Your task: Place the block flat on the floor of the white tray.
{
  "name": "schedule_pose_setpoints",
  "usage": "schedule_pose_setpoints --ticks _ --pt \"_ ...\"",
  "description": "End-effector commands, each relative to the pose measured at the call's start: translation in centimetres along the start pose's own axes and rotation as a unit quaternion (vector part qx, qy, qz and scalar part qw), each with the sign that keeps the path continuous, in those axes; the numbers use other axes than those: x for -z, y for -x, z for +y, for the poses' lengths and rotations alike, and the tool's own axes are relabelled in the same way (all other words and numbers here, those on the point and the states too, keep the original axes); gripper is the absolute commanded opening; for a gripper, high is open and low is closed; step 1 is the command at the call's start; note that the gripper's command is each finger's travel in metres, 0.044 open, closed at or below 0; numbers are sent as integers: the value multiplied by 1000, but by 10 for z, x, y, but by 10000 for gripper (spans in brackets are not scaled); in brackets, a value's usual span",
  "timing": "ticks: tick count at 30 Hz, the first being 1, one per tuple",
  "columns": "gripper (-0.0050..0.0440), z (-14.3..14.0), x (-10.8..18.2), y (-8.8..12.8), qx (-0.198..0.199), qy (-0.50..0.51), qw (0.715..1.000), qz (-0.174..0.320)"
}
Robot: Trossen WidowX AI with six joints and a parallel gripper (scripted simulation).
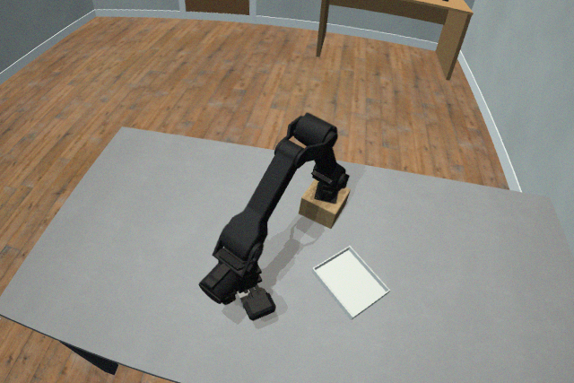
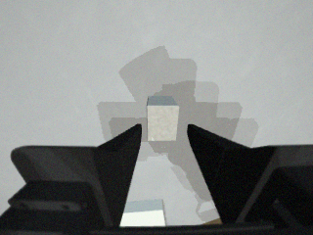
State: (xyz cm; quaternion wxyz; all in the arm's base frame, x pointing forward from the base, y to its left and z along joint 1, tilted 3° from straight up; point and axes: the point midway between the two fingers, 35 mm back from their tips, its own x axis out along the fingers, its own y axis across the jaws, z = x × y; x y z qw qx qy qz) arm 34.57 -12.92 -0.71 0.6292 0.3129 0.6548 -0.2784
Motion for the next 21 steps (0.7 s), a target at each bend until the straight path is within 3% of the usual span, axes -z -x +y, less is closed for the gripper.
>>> schedule_pose_setpoints --ticks 1,21 --pt "227 2 -4 9 -5 0 1000 -13" --pt "227 5 -9 9 -5 0 1000 -13"
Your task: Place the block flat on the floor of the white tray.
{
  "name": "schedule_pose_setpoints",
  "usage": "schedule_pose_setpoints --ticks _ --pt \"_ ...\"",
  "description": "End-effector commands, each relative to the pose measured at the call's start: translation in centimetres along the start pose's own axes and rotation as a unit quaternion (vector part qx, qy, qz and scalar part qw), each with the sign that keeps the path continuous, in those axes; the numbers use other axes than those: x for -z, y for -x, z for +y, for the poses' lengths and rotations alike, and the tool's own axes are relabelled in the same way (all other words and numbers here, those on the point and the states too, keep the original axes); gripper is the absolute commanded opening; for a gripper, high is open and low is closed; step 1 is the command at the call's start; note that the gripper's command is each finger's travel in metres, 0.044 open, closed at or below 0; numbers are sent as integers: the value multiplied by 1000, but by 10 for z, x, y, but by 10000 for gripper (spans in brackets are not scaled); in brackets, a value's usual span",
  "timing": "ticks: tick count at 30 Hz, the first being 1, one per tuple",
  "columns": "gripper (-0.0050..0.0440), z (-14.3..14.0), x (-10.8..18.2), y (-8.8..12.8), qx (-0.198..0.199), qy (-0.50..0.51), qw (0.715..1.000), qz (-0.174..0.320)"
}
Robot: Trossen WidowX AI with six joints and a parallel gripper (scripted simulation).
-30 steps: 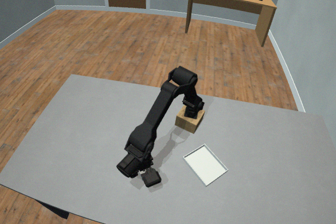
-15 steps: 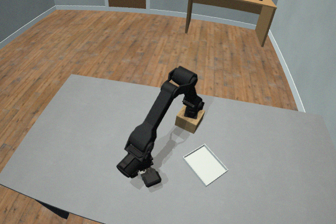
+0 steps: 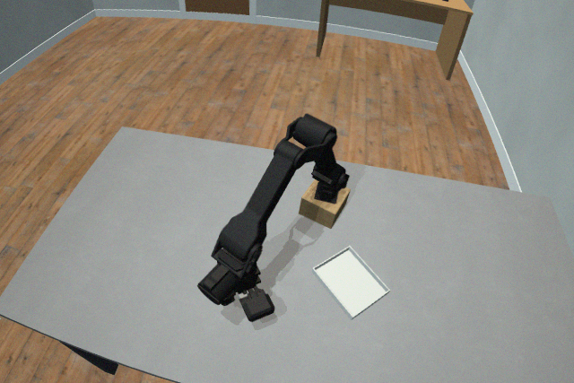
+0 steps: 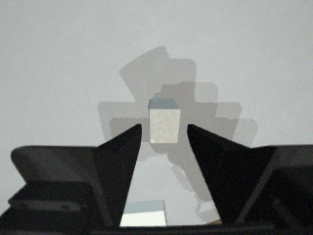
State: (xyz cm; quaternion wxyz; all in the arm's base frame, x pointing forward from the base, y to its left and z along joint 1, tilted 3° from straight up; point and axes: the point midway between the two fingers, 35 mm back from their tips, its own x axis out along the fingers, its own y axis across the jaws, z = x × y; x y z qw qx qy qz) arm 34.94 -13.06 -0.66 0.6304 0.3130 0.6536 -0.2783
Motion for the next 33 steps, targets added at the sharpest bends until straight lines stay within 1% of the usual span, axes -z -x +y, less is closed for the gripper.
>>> schedule_pose_setpoints --ticks 1,21,33 --pt "227 3 -5 8 -5 0 1000 -12" --pt "227 3 -5 7 -5 0 1000 -12" --pt "227 3 -6 -15 -5 0 1000 -12"
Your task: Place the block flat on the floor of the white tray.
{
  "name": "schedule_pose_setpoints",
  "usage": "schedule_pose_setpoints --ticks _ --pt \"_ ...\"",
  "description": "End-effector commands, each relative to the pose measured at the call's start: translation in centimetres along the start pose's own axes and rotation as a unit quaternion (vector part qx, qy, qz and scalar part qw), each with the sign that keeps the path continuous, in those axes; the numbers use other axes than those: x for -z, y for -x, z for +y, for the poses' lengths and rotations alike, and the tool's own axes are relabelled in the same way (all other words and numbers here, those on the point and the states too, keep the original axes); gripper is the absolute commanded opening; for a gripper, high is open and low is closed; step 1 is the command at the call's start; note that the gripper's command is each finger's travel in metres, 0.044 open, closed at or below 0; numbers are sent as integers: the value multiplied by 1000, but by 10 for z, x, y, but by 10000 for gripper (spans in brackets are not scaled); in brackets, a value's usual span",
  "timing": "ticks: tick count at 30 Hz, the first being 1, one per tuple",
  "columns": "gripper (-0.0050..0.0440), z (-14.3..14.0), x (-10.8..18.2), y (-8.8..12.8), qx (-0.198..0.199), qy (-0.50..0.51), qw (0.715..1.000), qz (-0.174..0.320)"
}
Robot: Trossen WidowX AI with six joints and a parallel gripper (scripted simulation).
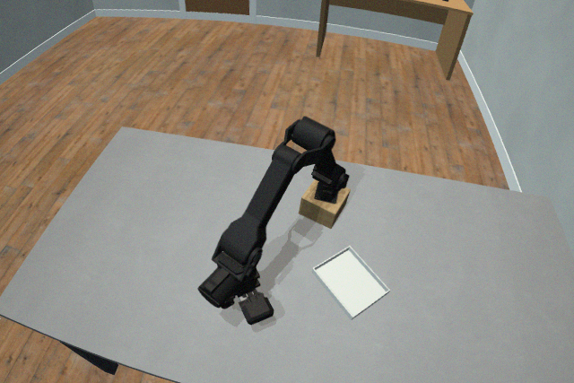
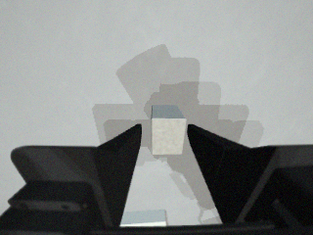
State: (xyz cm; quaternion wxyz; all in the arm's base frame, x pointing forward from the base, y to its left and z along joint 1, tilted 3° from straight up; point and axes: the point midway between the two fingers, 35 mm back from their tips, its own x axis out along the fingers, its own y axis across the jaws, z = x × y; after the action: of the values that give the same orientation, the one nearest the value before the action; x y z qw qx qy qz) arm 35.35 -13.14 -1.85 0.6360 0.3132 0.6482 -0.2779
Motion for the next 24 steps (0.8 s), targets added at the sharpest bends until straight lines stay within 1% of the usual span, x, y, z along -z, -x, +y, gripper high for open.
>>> schedule_pose_setpoints --ticks 1,7,24 --pt "227 1 -2 -6 -1 -1 1000 -5" --pt "227 1 -2 -14 -1 -1 1000 -5" --pt "227 1 -2 -15 -1 -1 1000 -5"
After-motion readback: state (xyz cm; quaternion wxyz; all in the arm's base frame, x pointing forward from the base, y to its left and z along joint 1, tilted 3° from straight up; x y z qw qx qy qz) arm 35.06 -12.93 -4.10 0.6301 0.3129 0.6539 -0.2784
